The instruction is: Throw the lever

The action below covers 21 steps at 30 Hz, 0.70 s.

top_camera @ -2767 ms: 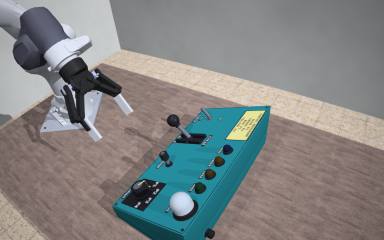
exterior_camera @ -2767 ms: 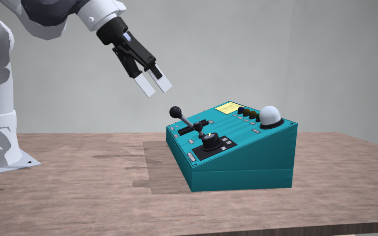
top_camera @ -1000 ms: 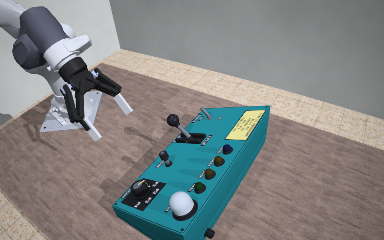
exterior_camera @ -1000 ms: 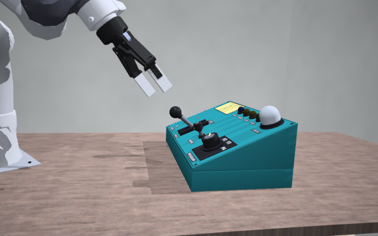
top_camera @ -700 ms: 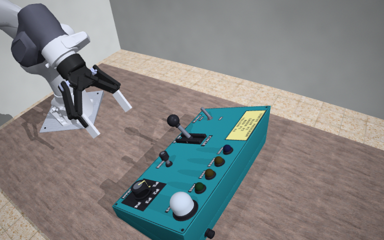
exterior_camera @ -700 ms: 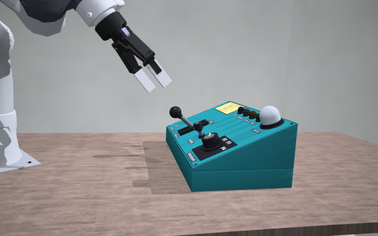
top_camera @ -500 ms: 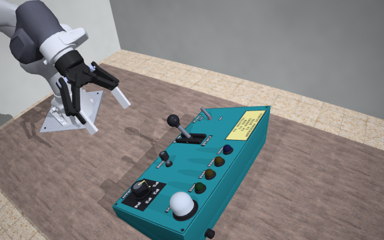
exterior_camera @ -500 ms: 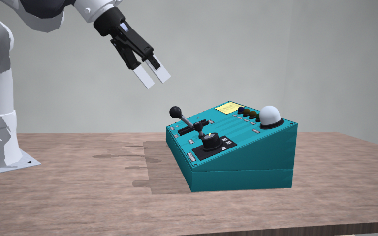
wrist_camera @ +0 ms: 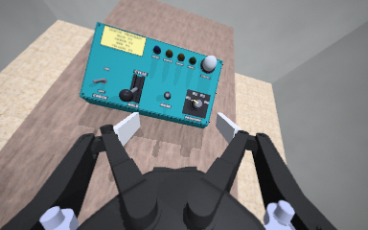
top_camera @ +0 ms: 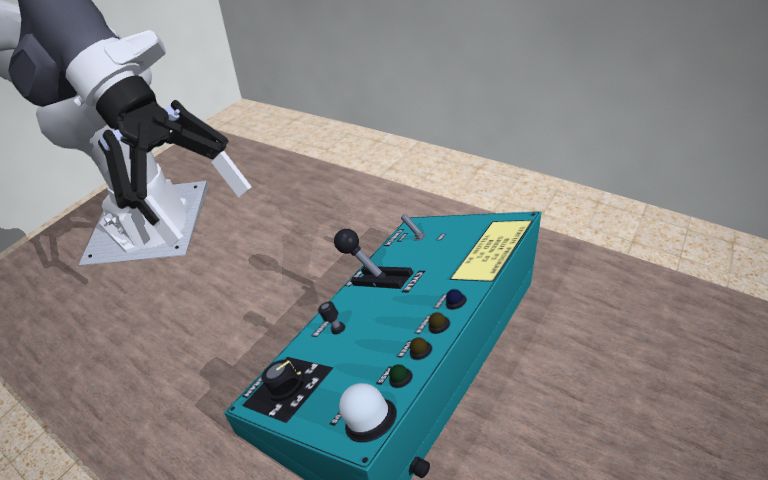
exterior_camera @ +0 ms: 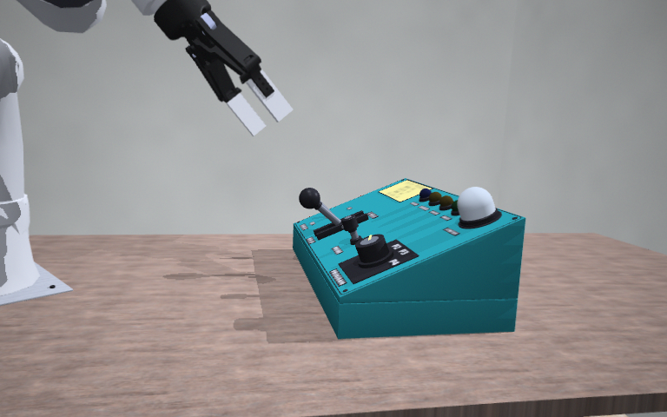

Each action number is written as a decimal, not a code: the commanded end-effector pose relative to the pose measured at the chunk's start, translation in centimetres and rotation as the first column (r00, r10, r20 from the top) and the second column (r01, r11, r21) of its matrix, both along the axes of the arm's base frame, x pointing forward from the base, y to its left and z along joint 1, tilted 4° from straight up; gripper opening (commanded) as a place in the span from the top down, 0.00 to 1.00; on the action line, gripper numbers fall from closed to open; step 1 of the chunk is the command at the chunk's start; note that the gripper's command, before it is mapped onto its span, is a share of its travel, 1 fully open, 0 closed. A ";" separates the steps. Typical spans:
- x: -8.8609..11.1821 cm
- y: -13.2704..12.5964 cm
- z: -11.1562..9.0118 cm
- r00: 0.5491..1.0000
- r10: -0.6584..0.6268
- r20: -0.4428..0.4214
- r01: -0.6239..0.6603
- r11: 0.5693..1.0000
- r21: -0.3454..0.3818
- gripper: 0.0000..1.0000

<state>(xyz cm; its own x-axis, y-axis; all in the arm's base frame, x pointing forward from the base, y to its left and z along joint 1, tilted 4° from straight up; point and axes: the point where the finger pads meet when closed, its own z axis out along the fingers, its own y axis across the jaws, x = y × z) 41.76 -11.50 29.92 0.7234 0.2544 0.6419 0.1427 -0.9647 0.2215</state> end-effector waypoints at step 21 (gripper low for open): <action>1.5 1.7 -0.3 0.993 -0.044 -0.105 0.049 0.998 0.042 0.00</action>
